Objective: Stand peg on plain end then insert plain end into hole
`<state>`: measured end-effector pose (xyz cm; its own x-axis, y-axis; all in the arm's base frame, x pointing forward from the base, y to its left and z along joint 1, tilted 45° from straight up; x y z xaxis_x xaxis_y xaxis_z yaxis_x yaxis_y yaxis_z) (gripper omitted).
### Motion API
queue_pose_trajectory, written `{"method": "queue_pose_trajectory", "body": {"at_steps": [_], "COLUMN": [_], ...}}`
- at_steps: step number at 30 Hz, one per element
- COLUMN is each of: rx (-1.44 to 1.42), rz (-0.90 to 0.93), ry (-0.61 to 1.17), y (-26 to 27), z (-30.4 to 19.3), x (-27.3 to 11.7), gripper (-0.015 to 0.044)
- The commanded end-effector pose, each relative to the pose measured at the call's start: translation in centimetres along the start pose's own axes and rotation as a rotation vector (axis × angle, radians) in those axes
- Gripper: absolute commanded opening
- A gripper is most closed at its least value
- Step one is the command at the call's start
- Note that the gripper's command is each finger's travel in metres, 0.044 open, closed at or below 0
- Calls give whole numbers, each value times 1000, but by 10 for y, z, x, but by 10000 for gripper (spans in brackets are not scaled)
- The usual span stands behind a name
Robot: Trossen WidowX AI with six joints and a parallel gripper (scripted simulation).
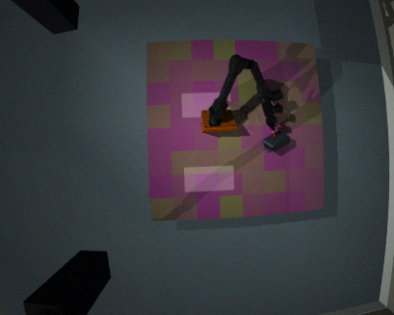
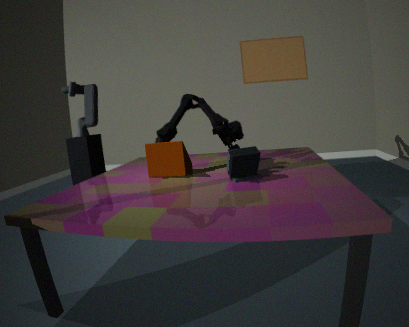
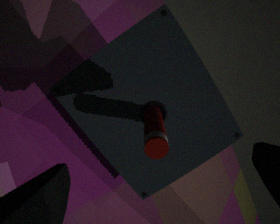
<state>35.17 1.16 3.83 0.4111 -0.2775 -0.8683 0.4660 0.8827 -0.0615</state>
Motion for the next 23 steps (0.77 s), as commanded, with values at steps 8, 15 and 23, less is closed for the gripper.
{"method": "queue_pose_trajectory", "body": {"at_steps": [8,15,23], "rx": [2,0,0], "rz": [1,1,1], "ry": [-4,-2,-1], "y": [0,0,0], "z": [1,0,-1], "x": [-17,-27,-36], "gripper": [440,440,440]}}
Point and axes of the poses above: the point midway between the two fingers, 35 mm back from their tips, its own x axis out along the fingers, its own y axis across the jaws, z = x × y, the point moved 5 cm from there along -x, back along the fingers, and after that the axes turned 11 degrees about x, right-handed, at the moved point
